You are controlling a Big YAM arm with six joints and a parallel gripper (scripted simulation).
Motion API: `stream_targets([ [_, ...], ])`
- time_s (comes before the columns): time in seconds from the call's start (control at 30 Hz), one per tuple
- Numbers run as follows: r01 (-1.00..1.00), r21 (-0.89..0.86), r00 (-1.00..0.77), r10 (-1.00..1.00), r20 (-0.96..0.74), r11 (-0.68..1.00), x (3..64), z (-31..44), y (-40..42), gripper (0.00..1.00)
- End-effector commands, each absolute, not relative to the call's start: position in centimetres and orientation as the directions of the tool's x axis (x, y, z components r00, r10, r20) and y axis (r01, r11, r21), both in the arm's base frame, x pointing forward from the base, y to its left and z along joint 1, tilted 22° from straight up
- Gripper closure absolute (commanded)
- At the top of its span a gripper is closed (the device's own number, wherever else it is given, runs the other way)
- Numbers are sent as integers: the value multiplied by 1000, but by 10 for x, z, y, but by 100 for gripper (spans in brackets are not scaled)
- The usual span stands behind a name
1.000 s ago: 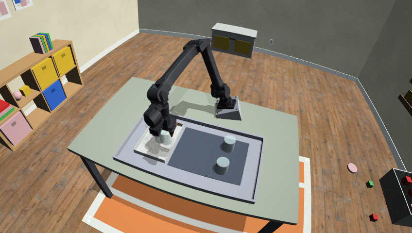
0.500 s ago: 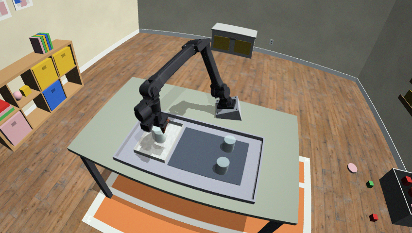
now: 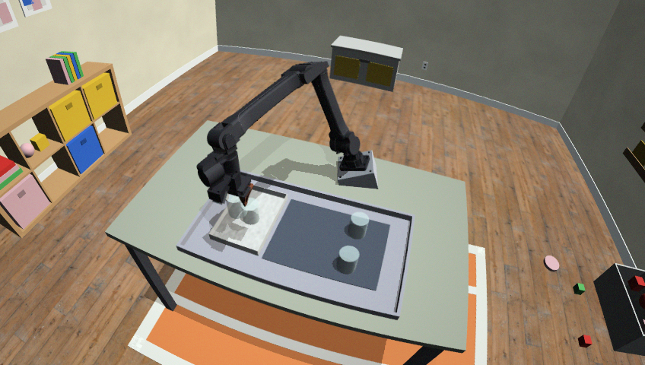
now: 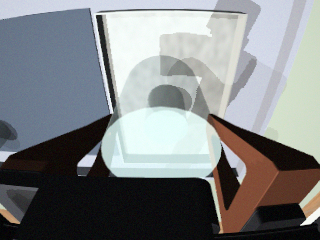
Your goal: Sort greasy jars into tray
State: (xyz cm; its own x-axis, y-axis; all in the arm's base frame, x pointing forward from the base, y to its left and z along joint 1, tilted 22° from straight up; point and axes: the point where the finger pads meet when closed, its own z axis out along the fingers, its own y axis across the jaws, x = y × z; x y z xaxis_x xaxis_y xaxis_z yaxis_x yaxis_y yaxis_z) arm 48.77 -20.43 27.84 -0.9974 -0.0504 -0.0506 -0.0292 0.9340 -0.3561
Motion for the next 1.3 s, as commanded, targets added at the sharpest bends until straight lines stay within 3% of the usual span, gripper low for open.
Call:
stream_targets([
  [0.0, -36, -365, -994, -71, -83, 930, 498, 302, -209, 100],
  [1.27, -36, -365, -994, -71, -83, 930, 506, 231, -237, 100],
])
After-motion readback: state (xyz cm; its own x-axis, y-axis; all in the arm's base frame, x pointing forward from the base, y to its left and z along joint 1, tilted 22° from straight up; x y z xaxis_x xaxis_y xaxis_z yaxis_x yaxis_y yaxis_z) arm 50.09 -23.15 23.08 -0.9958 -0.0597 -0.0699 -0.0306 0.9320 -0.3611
